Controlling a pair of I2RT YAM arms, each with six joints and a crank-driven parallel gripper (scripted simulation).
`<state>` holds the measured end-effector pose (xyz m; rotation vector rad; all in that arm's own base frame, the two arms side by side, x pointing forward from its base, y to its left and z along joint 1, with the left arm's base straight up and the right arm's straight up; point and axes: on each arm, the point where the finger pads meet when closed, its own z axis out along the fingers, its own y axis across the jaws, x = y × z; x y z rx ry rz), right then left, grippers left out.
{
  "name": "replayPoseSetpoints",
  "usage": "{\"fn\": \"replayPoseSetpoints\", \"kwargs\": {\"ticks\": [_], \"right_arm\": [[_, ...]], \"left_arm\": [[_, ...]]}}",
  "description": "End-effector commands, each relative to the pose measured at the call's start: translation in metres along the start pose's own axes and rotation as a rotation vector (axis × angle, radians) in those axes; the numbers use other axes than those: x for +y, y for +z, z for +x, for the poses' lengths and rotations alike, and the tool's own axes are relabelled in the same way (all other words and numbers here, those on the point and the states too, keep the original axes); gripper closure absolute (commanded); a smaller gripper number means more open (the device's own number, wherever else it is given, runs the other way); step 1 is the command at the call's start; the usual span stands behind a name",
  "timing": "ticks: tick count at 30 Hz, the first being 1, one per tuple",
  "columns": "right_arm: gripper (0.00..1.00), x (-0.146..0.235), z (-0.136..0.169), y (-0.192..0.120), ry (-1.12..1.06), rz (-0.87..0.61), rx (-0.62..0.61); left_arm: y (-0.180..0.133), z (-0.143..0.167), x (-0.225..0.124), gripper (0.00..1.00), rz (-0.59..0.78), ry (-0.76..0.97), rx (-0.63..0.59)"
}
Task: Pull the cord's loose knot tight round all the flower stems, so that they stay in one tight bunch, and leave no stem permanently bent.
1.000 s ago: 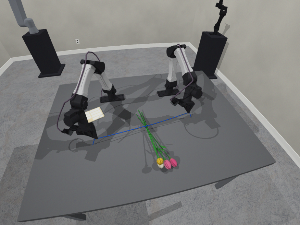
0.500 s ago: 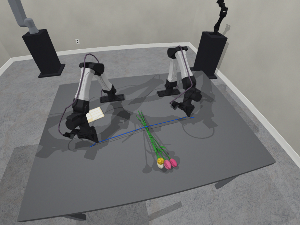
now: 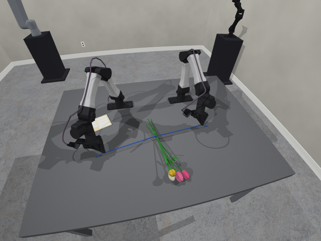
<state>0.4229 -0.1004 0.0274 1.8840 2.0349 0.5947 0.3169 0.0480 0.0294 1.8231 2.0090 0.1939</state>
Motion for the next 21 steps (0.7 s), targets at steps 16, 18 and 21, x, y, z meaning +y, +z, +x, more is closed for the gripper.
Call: {"fn": "replayPoseSetpoints", "kwargs": {"ticks": [16, 18, 21], "right_arm": [[0.73, 0.005, -0.002, -0.03, -0.008, -0.032, -0.01], [0.48, 0.016, -0.006, -0.045, -0.018, -0.06, -0.024], [0.31, 0.027, -0.008, -0.068, -0.027, -0.085, -0.038]], "left_arm": [[-0.013, 0.002, 0.001, 0.73, -0.026, 0.004, 0.004], [-0.024, 0.0, 0.0, 0.73, -0.041, 0.007, -0.003], [-0.043, -0.002, 0.018, 0.36, -0.074, 0.015, -0.005]]}}
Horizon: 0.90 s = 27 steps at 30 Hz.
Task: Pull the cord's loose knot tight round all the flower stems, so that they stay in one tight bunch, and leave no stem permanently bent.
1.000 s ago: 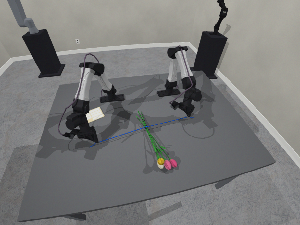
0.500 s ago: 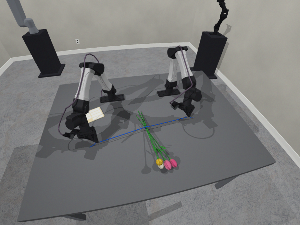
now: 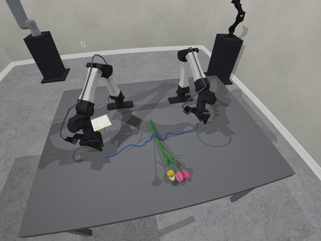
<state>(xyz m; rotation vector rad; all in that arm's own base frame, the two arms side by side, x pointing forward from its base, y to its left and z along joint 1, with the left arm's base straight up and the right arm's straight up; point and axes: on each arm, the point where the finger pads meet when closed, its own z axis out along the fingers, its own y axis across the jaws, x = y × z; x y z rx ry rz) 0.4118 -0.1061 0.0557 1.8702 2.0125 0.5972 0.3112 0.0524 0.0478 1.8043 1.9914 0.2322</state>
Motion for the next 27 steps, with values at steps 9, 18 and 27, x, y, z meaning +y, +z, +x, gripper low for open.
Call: {"fn": "replayPoseSetpoints", "kwargs": {"ticks": [9, 18, 27], "right_arm": [[0.31, -0.001, -0.001, -0.011, 0.001, 0.012, 0.004], [0.31, -0.001, -0.001, -0.01, 0.002, 0.013, 0.005], [0.31, -0.001, -0.001, -0.01, 0.002, 0.013, 0.005]], "left_arm": [[-0.032, -0.001, 0.002, 0.31, 0.03, -0.013, -0.004], [-0.029, -0.032, 0.001, 0.31, 0.053, -0.113, -0.075], [-0.01, -0.145, 0.016, 0.31, 0.102, -0.258, -0.317]]}}
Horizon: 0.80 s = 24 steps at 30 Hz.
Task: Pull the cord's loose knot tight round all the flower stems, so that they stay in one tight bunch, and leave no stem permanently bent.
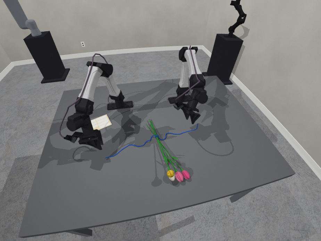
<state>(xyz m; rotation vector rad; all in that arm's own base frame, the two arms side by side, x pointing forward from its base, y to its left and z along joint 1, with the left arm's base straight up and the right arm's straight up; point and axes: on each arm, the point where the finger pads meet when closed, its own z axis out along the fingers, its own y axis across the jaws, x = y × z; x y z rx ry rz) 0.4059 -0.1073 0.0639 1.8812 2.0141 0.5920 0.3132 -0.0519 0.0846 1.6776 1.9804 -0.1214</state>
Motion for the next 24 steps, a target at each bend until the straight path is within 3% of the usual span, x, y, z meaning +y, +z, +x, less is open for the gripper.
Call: {"fn": "replayPoseSetpoints", "kwargs": {"ticks": [1, 6, 13, 24], "right_arm": [[0.31, 0.0, 0.0, 0.0, -0.004, 0.005, 0.004], [0.31, 0.0, 0.0, 0.0, -0.004, 0.005, 0.004], [0.31, 0.0, 0.0, 0.0, -0.004, 0.005, 0.004], [0.31, 0.0, 0.0, 0.0, -0.004, 0.005, 0.004]], "left_arm": [[0.011, -0.035, 0.009, 0.31, -0.019, -0.123, -0.099], [0.041, -0.11, 0.004, 0.31, 0.052, -0.161, -0.249], [0.072, -0.181, -0.006, 0.31, 0.134, -0.195, -0.378], [0.088, -0.201, -0.016, 0.31, 0.176, -0.194, -0.394]]}}
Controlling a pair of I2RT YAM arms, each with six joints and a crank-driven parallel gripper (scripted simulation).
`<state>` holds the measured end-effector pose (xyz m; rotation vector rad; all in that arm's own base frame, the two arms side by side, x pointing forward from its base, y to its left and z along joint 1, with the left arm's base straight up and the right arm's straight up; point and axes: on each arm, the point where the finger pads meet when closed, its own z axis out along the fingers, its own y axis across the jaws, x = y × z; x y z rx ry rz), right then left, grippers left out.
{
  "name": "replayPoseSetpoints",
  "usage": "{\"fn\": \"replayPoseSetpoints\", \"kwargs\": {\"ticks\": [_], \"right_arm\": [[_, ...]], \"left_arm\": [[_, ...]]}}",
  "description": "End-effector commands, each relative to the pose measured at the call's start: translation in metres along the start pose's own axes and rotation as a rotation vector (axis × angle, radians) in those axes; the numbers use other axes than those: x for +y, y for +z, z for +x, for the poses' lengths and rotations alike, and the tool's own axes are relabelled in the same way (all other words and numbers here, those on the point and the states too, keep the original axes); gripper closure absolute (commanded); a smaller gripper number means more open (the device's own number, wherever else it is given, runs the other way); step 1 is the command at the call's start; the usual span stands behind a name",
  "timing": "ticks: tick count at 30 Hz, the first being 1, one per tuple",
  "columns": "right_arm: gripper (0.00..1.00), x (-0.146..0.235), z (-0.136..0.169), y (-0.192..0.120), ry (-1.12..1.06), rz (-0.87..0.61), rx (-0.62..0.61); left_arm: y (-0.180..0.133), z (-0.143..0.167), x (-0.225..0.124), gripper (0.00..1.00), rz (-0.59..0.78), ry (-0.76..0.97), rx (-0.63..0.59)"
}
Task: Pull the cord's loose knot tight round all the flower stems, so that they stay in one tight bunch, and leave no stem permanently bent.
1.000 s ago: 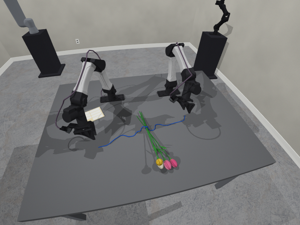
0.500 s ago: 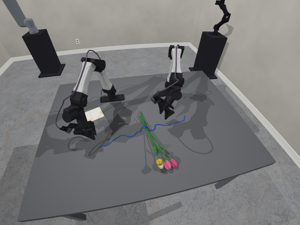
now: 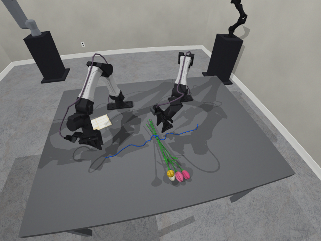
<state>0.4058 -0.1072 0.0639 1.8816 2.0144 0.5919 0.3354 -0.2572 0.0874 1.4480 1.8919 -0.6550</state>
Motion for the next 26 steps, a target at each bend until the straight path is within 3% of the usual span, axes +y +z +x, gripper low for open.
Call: {"fn": "replayPoseSetpoints", "kwargs": {"ticks": [1, 26], "right_arm": [[0.31, 0.0, -0.0002, 0.0002, -0.004, 0.004, 0.004], [0.31, 0.0, -0.0002, 0.0002, -0.004, 0.004, 0.004]], "left_arm": [[0.007, -0.013, 0.0059, 0.31, -0.01, 0.001, -0.029], [0.0035, -0.016, 0.007, 0.31, -0.018, 0.005, -0.036]]}}
